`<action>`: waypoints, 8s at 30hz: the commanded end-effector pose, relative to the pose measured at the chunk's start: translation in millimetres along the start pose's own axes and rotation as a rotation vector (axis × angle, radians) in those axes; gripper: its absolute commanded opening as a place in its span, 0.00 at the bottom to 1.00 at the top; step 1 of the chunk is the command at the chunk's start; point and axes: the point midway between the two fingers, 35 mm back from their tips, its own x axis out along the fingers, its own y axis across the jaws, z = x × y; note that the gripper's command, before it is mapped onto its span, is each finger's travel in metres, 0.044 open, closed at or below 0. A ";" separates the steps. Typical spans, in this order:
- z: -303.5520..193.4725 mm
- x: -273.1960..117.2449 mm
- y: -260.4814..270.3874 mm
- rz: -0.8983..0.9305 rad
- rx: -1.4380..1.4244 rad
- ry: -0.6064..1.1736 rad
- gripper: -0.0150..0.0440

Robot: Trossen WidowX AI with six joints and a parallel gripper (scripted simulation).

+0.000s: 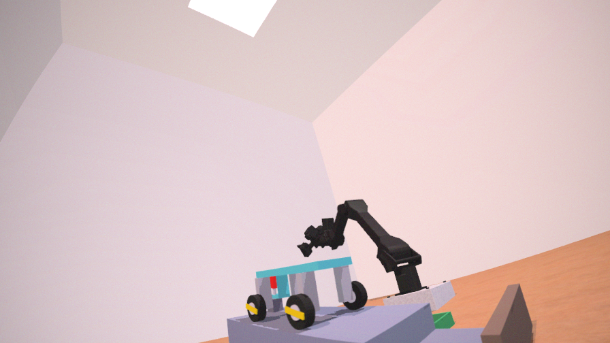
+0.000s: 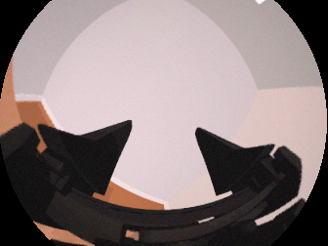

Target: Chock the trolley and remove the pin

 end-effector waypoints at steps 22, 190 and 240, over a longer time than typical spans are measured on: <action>105.1 -28.9 279.0 0.550 0.619 0.467 0.58; 229.9 -421.9 370.4 0.963 0.203 1.586 0.25; 236.5 -418.1 366.4 1.752 -0.659 0.747 0.25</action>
